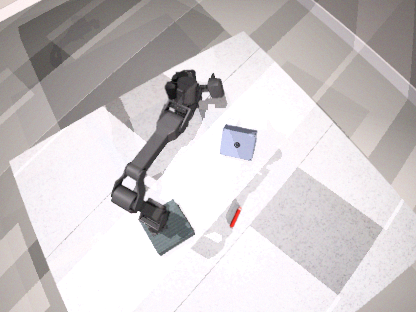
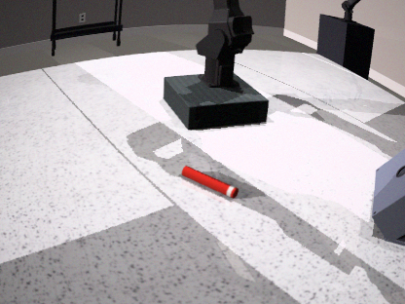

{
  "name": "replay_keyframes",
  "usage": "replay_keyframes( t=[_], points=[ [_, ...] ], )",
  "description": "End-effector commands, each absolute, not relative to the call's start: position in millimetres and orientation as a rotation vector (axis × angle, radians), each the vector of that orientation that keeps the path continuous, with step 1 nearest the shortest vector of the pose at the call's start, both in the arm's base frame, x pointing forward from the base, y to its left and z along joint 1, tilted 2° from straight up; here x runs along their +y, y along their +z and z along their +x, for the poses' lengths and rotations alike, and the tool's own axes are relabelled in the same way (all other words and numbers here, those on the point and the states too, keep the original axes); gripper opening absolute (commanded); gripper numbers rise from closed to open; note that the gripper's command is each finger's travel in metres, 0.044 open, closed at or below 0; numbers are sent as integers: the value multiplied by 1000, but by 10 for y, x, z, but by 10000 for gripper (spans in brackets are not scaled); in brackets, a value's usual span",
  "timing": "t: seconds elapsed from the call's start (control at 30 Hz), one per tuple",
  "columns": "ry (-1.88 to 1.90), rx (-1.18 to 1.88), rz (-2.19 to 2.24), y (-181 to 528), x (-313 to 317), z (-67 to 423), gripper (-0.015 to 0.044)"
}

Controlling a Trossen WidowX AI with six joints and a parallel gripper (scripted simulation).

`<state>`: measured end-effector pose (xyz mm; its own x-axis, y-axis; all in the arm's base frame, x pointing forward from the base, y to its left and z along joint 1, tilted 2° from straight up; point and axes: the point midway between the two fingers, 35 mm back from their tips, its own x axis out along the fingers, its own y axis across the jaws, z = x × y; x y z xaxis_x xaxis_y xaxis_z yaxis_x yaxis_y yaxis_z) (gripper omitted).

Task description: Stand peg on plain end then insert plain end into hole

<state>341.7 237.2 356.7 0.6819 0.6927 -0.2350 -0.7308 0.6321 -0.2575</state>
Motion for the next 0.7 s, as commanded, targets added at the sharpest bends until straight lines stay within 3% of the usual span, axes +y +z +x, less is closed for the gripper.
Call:
replay_keyframes(
  t=[0.0, 0.33, 0.67],
  points=[
    [750, 230, -393, 3251, 2159, 3620, 440],
    [585, 517, -495, 2553, 1430, 3940, 440],
    [456, 829, -563, 1907, 621, 3962, 440]
  ],
)
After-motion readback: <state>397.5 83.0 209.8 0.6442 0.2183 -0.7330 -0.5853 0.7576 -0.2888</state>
